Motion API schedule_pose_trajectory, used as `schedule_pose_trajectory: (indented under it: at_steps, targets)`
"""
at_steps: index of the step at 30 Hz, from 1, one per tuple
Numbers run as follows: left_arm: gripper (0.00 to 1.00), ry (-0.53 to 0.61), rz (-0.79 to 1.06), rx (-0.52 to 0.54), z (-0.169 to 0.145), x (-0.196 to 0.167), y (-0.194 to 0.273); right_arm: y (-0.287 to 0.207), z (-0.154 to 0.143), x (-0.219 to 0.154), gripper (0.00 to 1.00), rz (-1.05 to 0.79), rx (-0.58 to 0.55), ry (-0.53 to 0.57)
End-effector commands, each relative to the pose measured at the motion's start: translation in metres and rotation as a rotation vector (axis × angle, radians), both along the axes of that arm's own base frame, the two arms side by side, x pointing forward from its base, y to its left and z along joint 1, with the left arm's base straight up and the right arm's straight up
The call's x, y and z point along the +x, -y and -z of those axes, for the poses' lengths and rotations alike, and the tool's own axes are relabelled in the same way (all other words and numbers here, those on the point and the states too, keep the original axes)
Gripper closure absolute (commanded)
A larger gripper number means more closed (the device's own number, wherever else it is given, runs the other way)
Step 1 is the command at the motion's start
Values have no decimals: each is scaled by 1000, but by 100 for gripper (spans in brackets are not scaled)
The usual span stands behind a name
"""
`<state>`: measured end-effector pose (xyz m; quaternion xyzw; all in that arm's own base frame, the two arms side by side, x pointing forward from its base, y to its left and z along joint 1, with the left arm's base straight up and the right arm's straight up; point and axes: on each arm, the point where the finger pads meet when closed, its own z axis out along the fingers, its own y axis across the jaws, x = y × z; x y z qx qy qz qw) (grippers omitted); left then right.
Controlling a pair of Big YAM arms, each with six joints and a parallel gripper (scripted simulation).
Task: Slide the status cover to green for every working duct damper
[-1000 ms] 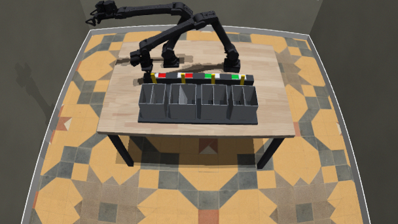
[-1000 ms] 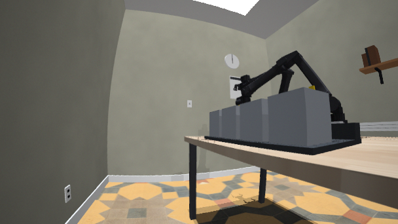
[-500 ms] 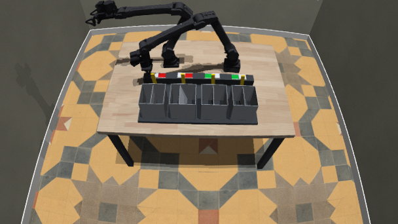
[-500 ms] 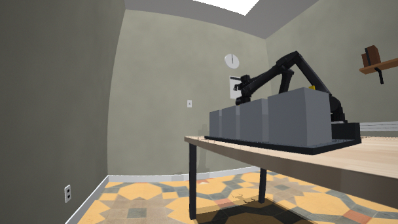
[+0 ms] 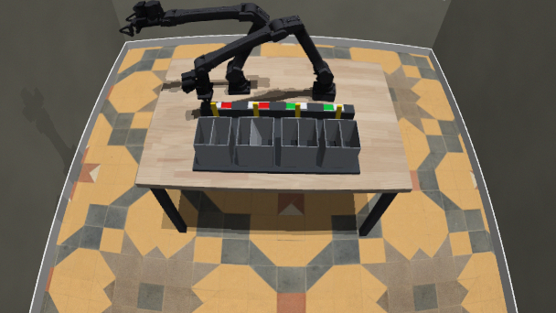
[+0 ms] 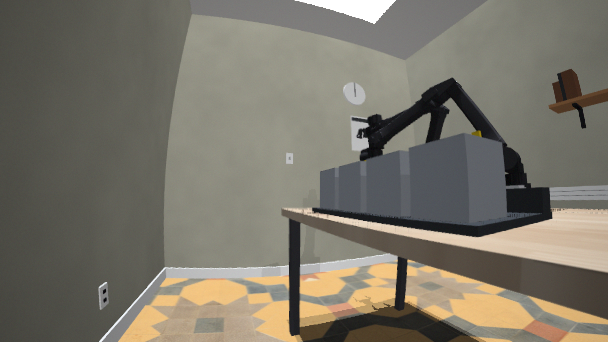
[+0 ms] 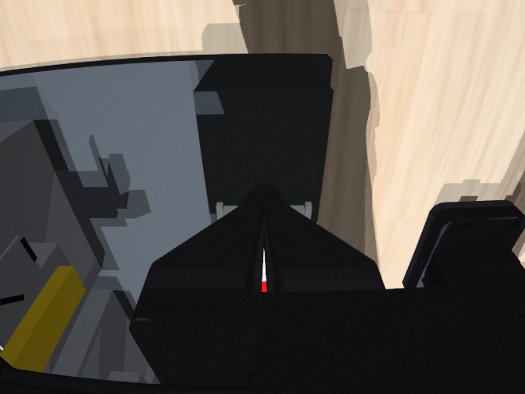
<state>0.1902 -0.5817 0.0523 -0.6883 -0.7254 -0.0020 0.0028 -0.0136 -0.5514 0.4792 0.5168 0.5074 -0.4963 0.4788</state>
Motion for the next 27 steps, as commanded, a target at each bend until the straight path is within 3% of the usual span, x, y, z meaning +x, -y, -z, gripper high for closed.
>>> schedule_pose_trajectory:
  at_steps: [1, 5, 27]
  targets:
    - [100, 10, -1, -33, -7, -2, 12, -7, -21, -5, 0, 7, -49, 7]
    - [100, 0, -1, -1, 11, -5, 5, -7, -21, -5, 0, 7, -49, 7]
    - [100, 6, -1, -20, 6, -3, 9, -7, -21, -5, 0, 7, -49, 7]
